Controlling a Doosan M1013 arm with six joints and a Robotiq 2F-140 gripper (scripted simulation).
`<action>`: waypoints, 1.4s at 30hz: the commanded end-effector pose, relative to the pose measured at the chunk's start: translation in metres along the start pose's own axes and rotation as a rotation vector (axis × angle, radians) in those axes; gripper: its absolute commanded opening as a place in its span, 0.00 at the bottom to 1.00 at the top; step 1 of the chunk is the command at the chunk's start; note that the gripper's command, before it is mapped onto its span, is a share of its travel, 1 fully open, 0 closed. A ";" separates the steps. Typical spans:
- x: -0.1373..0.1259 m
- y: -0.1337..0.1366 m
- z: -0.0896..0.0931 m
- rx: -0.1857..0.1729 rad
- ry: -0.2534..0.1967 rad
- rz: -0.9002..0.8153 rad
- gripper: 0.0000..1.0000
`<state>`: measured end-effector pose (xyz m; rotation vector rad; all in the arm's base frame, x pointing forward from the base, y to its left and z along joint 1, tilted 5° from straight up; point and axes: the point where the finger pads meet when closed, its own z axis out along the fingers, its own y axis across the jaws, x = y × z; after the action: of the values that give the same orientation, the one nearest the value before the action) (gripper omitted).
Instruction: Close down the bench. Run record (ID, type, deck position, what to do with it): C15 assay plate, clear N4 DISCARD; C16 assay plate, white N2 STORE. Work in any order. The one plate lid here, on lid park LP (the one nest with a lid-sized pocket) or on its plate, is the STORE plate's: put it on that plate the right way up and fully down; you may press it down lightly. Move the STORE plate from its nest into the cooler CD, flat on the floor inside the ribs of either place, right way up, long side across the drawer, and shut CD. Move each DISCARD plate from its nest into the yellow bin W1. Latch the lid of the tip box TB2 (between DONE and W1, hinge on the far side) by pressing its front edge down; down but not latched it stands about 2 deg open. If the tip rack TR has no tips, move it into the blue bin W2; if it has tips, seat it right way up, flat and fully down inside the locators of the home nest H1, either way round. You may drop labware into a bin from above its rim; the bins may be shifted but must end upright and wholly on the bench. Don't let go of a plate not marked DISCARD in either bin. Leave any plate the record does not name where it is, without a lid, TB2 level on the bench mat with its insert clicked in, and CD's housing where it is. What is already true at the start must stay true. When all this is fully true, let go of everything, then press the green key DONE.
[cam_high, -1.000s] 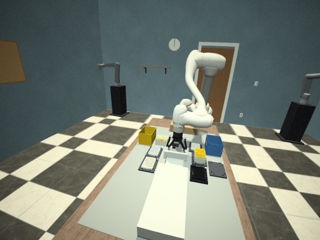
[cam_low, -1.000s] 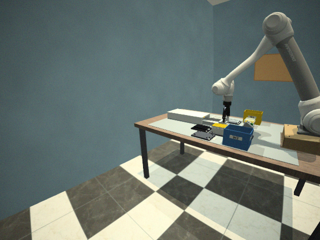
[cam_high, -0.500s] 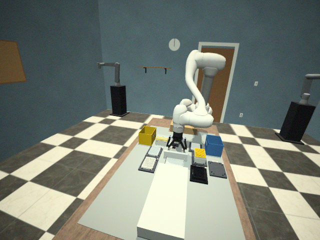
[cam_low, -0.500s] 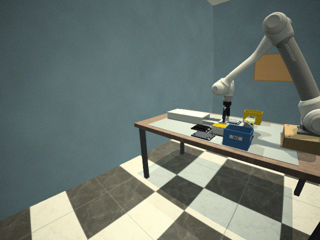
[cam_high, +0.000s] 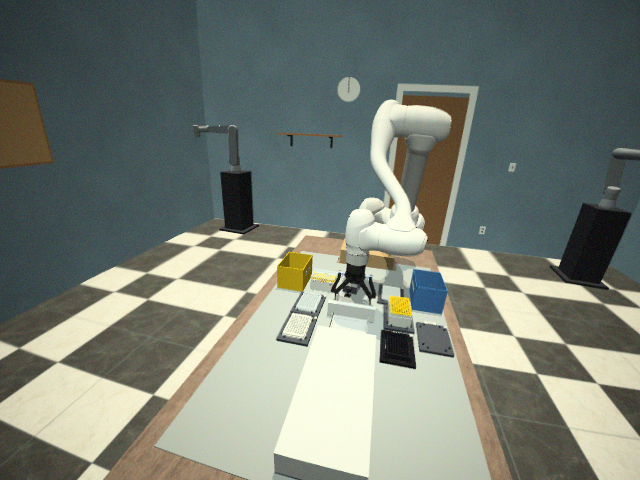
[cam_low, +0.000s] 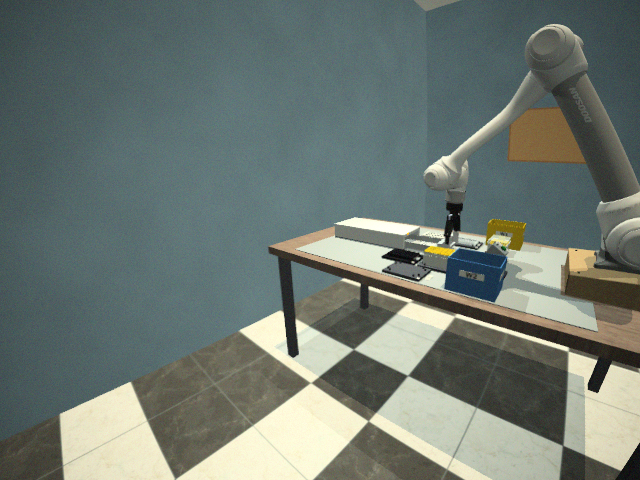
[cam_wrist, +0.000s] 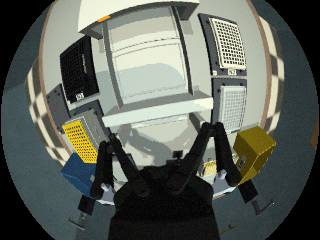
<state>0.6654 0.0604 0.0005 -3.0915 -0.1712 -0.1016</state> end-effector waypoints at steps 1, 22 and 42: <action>0.000 0.000 0.000 0.000 0.000 0.000 0.87; 0.000 0.000 -0.023 0.000 0.000 0.000 0.87; 0.000 0.000 -0.047 0.000 0.000 0.000 0.87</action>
<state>0.6627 0.0584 0.0440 -3.0914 -0.1712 -0.1017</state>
